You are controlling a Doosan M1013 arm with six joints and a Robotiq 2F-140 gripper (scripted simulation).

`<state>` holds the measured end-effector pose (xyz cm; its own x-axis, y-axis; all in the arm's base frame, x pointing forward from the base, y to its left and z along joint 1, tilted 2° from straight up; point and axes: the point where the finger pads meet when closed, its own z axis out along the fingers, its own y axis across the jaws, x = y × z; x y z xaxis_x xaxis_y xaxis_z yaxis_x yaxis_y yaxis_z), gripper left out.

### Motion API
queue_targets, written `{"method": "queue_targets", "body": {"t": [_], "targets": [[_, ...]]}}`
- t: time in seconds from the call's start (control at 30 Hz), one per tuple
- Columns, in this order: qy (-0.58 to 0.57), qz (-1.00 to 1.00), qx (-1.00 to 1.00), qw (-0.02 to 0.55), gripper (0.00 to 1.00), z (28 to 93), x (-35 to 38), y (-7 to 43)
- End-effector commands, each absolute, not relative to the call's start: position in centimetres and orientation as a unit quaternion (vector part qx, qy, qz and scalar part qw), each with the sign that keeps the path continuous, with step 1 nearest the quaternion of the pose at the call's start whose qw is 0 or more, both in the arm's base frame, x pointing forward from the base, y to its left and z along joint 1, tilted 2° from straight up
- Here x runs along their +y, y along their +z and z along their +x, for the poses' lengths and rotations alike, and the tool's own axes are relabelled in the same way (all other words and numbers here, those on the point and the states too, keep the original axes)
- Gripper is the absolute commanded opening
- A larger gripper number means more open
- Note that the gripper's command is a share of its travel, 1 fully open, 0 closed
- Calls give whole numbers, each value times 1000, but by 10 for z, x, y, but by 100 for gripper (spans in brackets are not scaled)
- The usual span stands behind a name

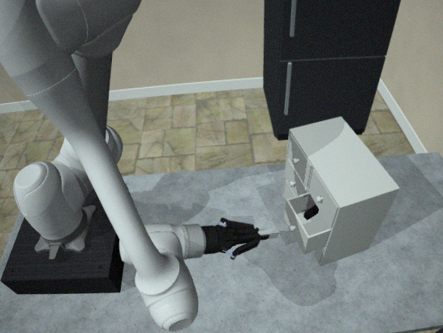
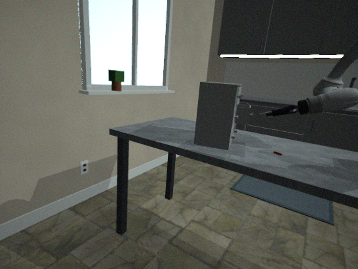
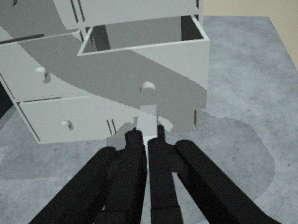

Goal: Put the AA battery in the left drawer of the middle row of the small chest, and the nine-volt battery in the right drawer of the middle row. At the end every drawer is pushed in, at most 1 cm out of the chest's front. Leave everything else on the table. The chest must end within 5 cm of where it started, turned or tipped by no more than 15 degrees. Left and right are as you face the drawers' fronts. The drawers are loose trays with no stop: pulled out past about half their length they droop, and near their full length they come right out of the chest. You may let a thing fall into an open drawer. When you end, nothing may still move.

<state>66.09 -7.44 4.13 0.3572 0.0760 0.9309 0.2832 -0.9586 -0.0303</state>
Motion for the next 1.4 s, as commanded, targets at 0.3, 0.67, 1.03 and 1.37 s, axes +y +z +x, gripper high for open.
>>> {"method": "queue_targets", "body": {"t": [0.3, 0.67, 1.03, 1.37], "targets": [[-556, -818, -110, 93, 0, 661, -74, 41], [-556, -818, -110, 93, 0, 661, -74, 41], [-556, -818, -110, 93, 0, 663, -74, 41], [-556, -818, -110, 93, 0, 667, -73, 41]]}}
